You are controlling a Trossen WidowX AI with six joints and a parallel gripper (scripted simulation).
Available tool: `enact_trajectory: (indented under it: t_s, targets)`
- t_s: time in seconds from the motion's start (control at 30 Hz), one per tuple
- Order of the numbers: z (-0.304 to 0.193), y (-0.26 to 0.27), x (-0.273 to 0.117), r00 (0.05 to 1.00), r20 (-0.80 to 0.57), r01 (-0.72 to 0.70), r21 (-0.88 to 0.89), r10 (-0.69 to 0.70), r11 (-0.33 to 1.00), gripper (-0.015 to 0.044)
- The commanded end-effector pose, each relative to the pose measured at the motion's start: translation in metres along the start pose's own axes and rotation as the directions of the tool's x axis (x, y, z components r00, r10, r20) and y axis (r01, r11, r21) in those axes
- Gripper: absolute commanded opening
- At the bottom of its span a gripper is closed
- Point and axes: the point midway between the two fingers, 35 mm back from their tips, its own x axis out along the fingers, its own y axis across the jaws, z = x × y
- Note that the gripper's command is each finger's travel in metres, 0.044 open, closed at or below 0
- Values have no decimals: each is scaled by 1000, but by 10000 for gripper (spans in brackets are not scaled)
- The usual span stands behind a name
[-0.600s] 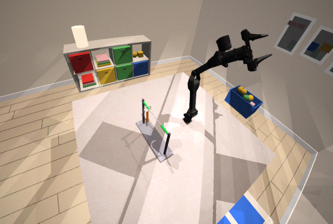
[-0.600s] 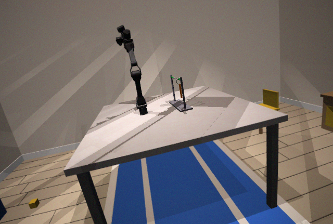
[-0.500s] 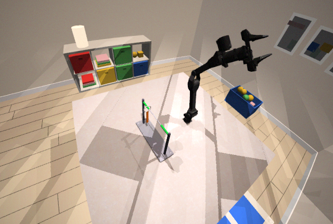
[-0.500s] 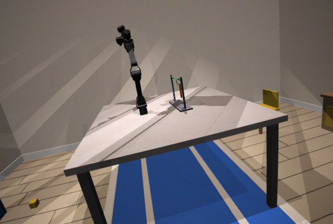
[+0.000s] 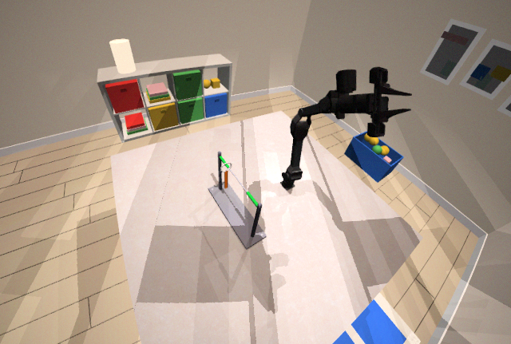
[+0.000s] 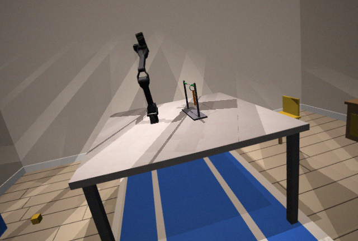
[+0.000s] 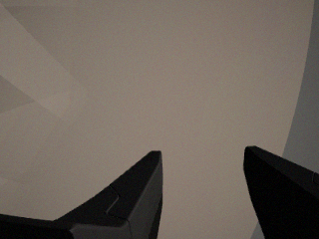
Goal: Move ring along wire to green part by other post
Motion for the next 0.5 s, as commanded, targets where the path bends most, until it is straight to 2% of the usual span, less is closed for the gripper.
enact_trajectory:
  t_s: [0.0, 0.47]
  targets:
    - [-20, 11, -8, 998, -56, -30, 15, 30, 999, 160]
    - [-117, 81, -52, 925, -327, -162, 126, 195, 979, 160]
